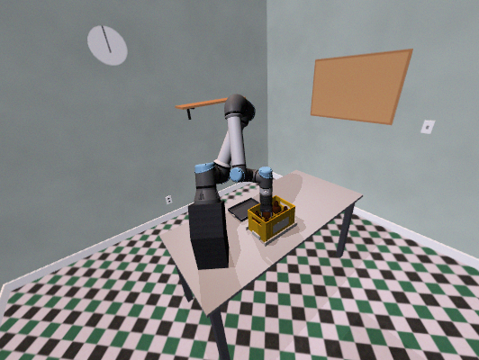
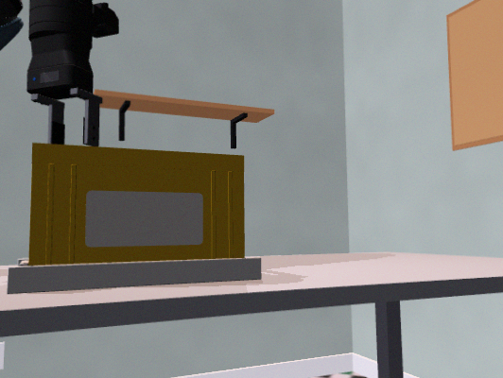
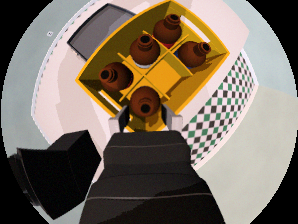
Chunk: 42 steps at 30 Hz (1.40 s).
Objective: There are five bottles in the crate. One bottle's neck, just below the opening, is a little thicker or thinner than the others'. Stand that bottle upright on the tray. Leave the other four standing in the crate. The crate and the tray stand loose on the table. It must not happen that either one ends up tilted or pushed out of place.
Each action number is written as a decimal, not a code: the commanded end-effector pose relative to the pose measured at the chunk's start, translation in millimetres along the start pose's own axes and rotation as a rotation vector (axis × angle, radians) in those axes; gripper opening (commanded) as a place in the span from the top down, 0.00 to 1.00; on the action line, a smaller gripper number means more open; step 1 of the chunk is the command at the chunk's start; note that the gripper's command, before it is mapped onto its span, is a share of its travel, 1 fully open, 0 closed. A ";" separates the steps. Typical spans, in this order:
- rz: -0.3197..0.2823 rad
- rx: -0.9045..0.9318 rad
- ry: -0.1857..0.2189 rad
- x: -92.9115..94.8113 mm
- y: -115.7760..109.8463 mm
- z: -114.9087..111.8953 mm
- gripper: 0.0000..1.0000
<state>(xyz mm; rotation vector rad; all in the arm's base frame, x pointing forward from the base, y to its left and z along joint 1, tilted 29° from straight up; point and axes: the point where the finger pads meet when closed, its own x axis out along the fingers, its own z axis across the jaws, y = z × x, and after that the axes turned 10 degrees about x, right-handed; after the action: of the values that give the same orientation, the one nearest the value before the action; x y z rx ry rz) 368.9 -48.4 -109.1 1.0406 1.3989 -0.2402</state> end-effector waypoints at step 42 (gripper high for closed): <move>0.000 0.000 -0.001 26.1 0.0 0.4 0.00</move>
<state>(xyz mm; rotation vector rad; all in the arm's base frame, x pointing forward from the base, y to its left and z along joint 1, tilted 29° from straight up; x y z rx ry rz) 373.6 -39.6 -127.3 1.0406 1.3994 -0.2400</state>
